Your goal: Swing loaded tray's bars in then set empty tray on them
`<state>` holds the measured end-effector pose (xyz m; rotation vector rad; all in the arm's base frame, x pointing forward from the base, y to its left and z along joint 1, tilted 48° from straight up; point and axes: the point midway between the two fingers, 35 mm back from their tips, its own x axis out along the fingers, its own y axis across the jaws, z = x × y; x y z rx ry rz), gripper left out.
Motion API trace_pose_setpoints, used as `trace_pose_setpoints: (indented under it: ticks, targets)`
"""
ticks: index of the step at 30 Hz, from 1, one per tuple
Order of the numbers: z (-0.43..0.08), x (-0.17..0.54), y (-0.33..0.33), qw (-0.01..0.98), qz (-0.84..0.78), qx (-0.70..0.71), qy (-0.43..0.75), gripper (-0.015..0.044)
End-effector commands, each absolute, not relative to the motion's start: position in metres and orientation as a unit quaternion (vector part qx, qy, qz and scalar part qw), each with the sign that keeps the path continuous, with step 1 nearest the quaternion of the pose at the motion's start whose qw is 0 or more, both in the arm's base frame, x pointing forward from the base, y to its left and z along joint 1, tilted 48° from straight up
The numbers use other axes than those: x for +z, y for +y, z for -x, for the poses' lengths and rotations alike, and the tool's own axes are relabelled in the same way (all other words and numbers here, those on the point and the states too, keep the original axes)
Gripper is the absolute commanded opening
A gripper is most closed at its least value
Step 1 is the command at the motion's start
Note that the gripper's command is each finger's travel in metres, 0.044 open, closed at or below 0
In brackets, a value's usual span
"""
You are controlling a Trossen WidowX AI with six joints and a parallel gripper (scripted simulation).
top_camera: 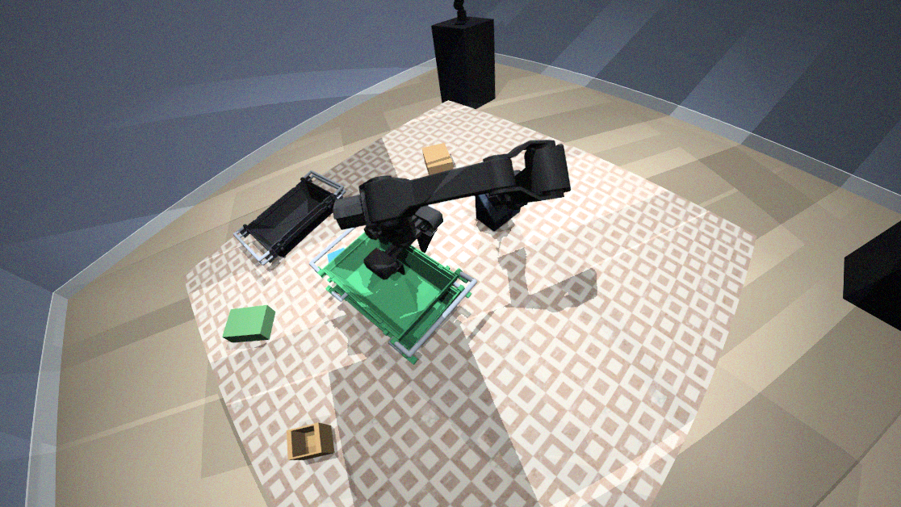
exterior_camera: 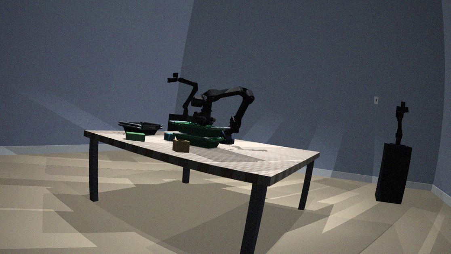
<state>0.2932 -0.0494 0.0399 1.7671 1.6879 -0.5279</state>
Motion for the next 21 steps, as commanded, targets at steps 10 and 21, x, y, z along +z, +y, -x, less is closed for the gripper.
trace_pose_setpoints:
  ticks: [10, 21]
  targets:
    - [-0.293, 0.041, -0.050, 0.315, -0.671, -0.201, 0.640, 0.0440]
    - [-0.292, 0.077, -0.093, 0.323, -0.676, -0.207, 0.629, 0.0440]
